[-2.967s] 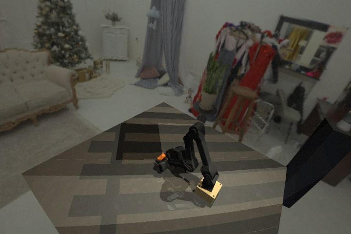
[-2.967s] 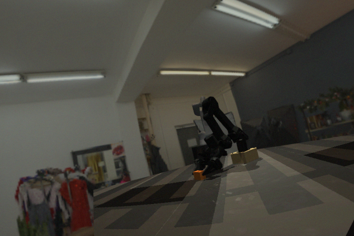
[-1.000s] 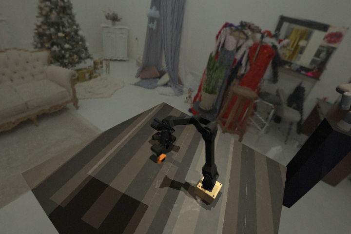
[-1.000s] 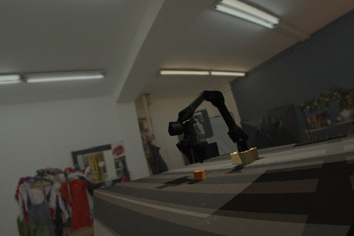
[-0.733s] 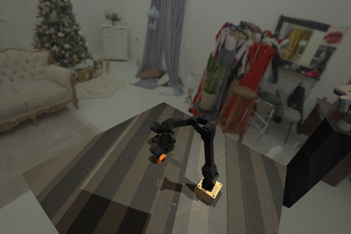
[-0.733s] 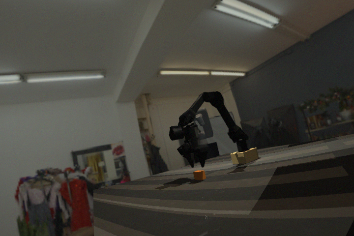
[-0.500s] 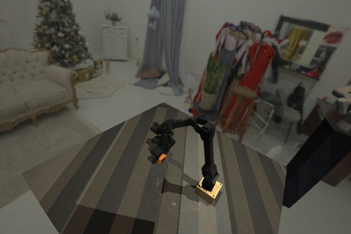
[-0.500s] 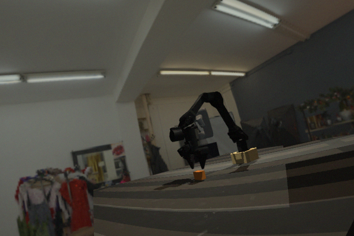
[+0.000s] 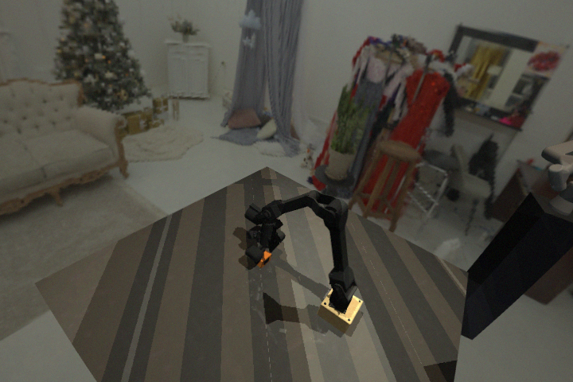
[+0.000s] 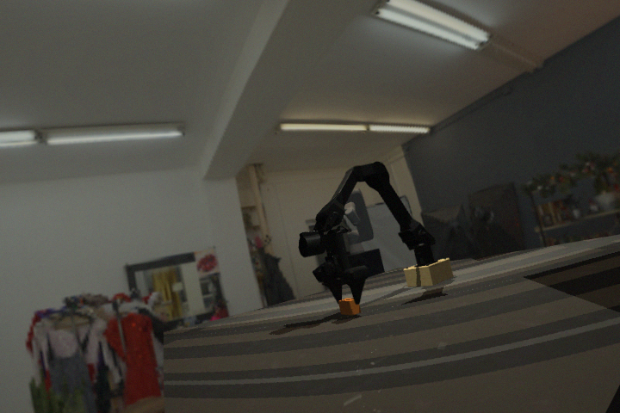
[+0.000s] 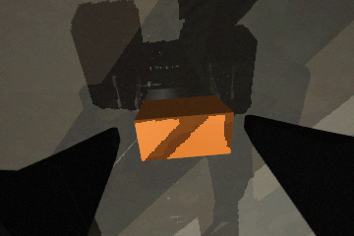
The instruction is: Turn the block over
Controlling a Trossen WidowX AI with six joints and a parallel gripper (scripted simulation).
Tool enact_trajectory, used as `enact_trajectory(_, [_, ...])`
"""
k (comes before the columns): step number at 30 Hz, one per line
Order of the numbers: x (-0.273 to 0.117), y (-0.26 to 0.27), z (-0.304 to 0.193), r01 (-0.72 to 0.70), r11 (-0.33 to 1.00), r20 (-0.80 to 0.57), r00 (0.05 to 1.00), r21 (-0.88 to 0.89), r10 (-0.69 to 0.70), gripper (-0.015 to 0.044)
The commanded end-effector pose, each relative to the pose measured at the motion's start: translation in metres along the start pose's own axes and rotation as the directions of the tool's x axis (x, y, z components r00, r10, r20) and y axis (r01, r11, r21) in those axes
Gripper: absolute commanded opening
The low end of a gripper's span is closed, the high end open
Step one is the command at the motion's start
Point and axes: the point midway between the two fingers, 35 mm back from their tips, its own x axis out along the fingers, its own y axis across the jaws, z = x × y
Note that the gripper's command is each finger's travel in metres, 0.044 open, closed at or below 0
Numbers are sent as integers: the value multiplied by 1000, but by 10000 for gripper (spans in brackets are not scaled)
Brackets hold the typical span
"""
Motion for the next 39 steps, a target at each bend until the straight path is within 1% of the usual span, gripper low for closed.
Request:
enact_trajectory(1, [5,-1,-2,5,1000,-8,1000,2,-5,414])
enact_trajectory(5, [5,-1,-2,5,1000,-8,1000,2,-5,309])
enact_trajectory(27, [5,-1,-2,5,1000,-8,1000,2,-5,162])
enact_trajectory(29, [1,-1,-1,5,1000,-8,1000,2,-5,110])
enact_trajectory(33, [-23,-1,-1,5,1000,-8,1000,2,-5,5])
enact_trajectory(39, [-25,-1,-1,5,1000,-5,1000,2,-5,0])
